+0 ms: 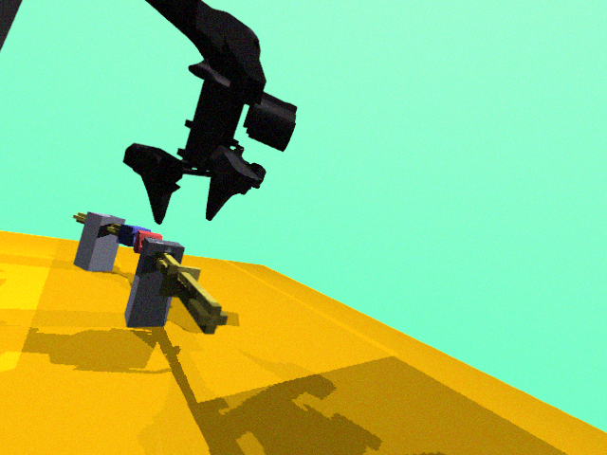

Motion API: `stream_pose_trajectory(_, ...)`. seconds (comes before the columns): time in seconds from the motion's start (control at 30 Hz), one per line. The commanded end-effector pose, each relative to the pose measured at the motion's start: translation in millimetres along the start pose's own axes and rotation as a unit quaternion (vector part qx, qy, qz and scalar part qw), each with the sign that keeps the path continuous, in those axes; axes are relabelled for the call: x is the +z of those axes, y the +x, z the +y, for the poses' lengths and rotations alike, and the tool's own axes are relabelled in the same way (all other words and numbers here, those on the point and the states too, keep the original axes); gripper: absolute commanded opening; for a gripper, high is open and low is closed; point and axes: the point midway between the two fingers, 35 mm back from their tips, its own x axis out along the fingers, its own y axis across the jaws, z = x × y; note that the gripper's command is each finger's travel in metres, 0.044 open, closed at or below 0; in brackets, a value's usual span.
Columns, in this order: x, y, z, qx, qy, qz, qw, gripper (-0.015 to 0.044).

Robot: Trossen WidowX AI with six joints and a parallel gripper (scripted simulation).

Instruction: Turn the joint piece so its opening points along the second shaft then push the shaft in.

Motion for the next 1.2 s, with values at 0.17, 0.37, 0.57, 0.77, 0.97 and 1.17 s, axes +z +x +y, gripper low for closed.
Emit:
stream_pose_trajectory(0.17,42,-16,-17,-0.029,-0.149,-0.048,0.987,0.044)
stream_pose_trajectory(0.37,66,-27,-31,-0.057,-0.239,-0.069,0.967,0.044)
stream_pose_trajectory(0.57,87,-38,-47,-0.092,-0.329,-0.079,0.936,0.044)
stream_pose_trajectory(0.77,106,-49,-64,-0.13,-0.415,-0.081,0.897,0.044)
stream_pose_trajectory(0.97,124,-61,-82,-0.168,-0.492,-0.072,0.851,0.044)
stream_pose_trajectory(1.17,126,-62,-84,-0.172,-0.5,-0.071,0.846,0.044)
